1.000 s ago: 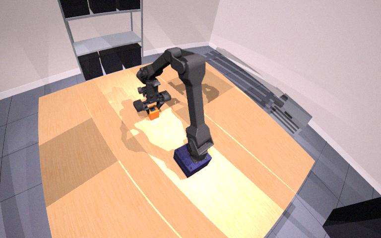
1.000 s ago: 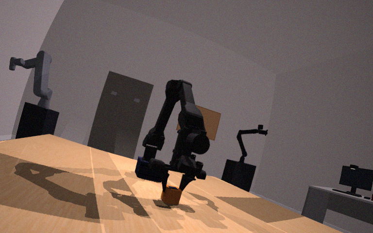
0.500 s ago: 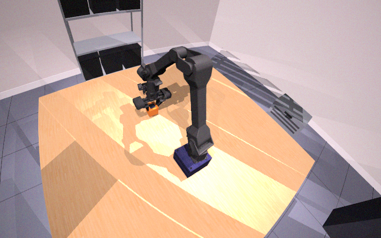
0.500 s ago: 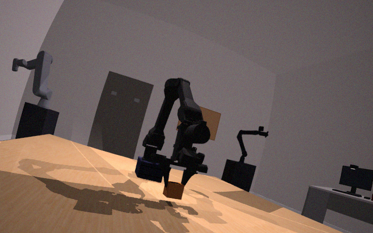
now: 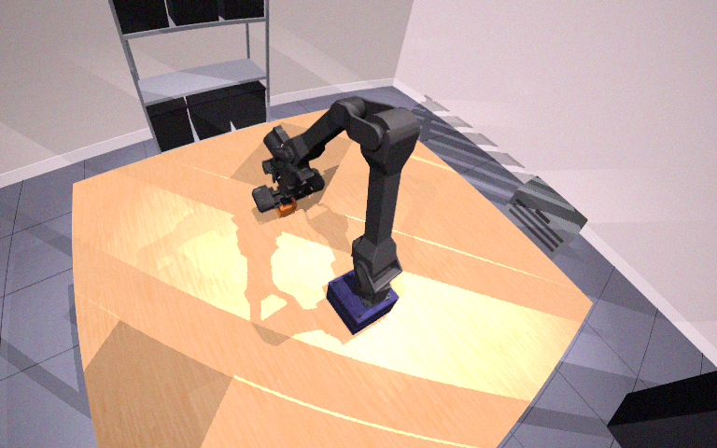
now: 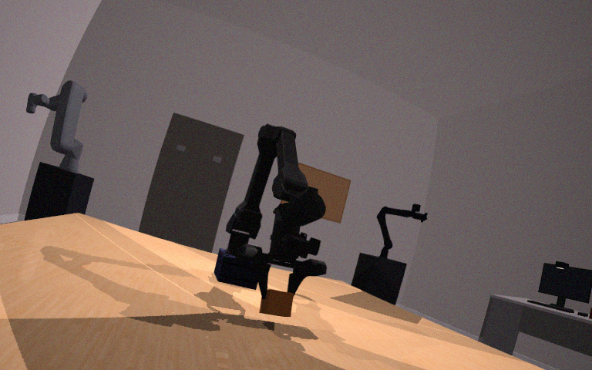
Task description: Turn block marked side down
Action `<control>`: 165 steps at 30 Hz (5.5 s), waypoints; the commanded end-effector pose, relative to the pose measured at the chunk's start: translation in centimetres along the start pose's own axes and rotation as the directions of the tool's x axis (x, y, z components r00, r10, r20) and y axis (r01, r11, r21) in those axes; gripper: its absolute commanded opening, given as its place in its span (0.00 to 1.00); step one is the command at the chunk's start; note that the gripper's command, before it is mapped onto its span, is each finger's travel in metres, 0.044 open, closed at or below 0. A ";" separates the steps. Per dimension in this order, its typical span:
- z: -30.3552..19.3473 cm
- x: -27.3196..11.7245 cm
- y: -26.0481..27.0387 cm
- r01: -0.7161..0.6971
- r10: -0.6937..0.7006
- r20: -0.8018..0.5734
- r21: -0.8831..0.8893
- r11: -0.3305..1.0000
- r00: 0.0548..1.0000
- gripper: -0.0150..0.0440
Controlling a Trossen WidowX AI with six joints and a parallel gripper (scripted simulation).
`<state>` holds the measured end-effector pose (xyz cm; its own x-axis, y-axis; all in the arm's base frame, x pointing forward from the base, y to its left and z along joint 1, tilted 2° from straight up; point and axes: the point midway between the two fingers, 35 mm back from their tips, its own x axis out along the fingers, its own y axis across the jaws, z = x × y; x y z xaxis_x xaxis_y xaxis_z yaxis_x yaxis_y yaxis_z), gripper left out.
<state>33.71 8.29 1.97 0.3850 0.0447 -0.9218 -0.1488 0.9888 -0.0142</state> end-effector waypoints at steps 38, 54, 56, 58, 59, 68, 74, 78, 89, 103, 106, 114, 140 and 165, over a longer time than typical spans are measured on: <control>-0.6 3.4 0.1 0.004 -0.005 0.499 0.002 1.000 0.867 0.25; -1.7 2.3 -0.1 0.003 -0.007 0.645 0.006 1.000 0.764 0.25; -1.7 2.2 -0.1 0.003 -0.007 0.658 0.006 1.000 0.753 0.25; -1.7 2.0 -0.1 0.003 -0.007 0.665 0.006 1.000 0.747 0.25; -1.7 2.0 -0.1 0.003 -0.007 0.665 0.006 1.000 0.747 0.25; -1.7 2.0 -0.1 0.003 -0.007 0.665 0.006 1.000 0.747 0.25; -1.7 2.0 -0.1 0.003 -0.007 0.665 0.006 1.000 0.747 0.43; -1.7 2.0 -0.1 0.003 -0.007 0.665 0.006 1.000 0.747 0.61; -1.7 2.0 -0.1 0.003 -0.007 0.665 0.006 1.000 0.747 1.00; -1.7 2.0 -0.1 0.003 -0.007 0.665 0.006 1.000 0.747 1.00; -1.7 2.0 -0.1 0.003 -0.007 0.665 0.006 1.000 0.747 1.00; -1.7 2.0 -0.1 0.003 -0.007 0.665 0.006 1.000 0.747 1.00; -1.0 -5.3 -0.1 0.003 -0.004 0.183 0.008 1.000 0.983 1.00; 2.8 -6.0 0.0 0.004 -0.002 -0.279 0.005 1.000 0.960 1.00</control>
<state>33.65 8.48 8.33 0.2018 0.0071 -0.9794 -0.1439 0.9893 -0.0225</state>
